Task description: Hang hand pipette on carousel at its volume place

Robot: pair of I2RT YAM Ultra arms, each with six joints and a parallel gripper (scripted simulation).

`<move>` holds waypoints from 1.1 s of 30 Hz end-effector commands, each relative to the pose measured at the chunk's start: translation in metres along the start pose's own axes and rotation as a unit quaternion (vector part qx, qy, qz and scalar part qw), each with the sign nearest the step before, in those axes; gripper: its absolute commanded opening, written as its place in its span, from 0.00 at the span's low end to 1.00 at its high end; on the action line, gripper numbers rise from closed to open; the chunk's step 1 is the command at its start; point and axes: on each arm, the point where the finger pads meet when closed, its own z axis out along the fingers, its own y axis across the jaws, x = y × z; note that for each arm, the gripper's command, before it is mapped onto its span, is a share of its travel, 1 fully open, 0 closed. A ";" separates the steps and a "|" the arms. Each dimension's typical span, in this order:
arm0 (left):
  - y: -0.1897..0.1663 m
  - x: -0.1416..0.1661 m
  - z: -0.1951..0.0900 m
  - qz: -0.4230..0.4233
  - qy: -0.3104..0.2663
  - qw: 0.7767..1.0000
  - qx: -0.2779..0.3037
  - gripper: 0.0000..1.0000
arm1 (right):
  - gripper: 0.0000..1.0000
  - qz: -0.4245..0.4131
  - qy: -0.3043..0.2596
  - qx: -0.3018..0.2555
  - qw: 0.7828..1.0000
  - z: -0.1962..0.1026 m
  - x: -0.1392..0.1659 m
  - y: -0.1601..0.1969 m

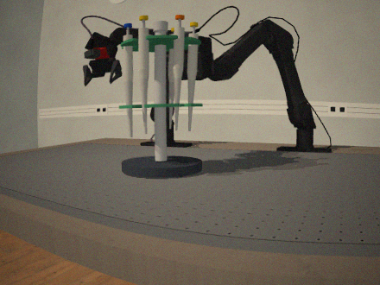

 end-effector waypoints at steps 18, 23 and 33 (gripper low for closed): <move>0.006 -0.014 -0.001 -0.013 -0.014 0.995 0.096 0.50 | 1.00 -0.013 -0.018 0.006 1.000 -0.006 -0.009 -0.003; 0.002 -0.033 0.001 -0.027 -0.030 0.994 0.098 0.50 | 1.00 -0.013 -0.018 0.006 1.000 -0.006 -0.009 -0.003; -0.001 -0.032 -0.001 -0.026 -0.029 0.994 0.101 0.50 | 1.00 -0.013 -0.018 0.006 1.000 -0.006 -0.009 -0.003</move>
